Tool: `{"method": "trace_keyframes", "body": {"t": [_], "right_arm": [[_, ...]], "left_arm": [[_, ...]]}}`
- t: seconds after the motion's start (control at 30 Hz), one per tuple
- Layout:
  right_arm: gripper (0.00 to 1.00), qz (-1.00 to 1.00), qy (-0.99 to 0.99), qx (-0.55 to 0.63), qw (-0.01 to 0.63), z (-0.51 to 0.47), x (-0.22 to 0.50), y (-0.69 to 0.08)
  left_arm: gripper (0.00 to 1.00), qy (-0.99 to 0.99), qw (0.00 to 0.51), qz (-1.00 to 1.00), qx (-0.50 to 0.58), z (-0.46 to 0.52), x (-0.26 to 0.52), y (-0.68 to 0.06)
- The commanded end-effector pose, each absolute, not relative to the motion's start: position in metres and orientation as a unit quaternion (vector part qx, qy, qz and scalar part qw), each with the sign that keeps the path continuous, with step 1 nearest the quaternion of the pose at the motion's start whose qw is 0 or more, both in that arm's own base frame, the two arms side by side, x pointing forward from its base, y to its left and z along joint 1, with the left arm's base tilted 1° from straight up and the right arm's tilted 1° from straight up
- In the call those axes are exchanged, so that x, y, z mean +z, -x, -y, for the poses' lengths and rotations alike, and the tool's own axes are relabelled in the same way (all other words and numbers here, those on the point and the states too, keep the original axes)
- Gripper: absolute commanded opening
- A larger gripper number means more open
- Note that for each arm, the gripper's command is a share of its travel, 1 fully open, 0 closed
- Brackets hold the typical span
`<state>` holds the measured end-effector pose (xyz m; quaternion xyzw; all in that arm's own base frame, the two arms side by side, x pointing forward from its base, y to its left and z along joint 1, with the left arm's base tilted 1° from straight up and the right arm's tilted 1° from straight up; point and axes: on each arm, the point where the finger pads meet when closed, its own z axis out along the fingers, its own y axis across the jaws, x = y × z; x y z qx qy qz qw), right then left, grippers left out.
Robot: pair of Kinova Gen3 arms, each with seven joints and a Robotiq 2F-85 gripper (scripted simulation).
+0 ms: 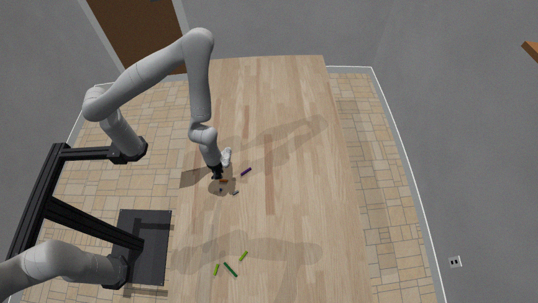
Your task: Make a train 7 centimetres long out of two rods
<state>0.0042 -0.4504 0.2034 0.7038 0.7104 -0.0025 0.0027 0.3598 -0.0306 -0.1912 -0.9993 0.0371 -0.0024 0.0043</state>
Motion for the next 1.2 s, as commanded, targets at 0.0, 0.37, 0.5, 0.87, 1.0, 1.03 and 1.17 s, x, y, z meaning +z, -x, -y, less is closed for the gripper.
{"method": "trace_keyframes", "body": {"t": [0.0,0.37,0.5,0.87,1.0,1.03,1.17], "right_arm": [[1.000,-0.710,-0.704,-0.003,0.003,0.451,0.204,-0.004],[1.000,-0.710,-0.704,-0.003,0.003,0.451,0.204,-0.004],[1.000,-0.710,-0.704,-0.003,0.003,0.451,0.204,-0.004],[1.000,-0.710,-0.704,-0.003,0.003,0.451,0.204,-0.004],[1.000,-0.710,-0.704,-0.003,0.003,0.451,0.204,-0.004],[1.000,-0.710,-0.704,-0.003,0.003,0.451,0.204,-0.004],[1.000,-0.710,-0.704,-0.003,0.003,0.451,0.204,-0.004]], "left_arm": [[0.317,0.999,0.004,-0.037,-0.003,0.031,-0.191,-0.360],[0.317,0.999,0.004,-0.037,-0.003,0.031,-0.191,-0.360],[0.317,0.999,0.004,-0.037,-0.003,0.031,-0.191,-0.360],[0.317,0.999,0.004,-0.037,-0.003,0.031,-0.194,-0.360],[0.317,0.999,0.004,-0.037,-0.003,0.031,-0.196,-0.360],[0.317,0.999,0.004,-0.037,-0.003,0.031,-0.197,-0.360],[0.317,0.999,0.004,-0.037,-0.003,0.030,-0.202,-0.360]]}}
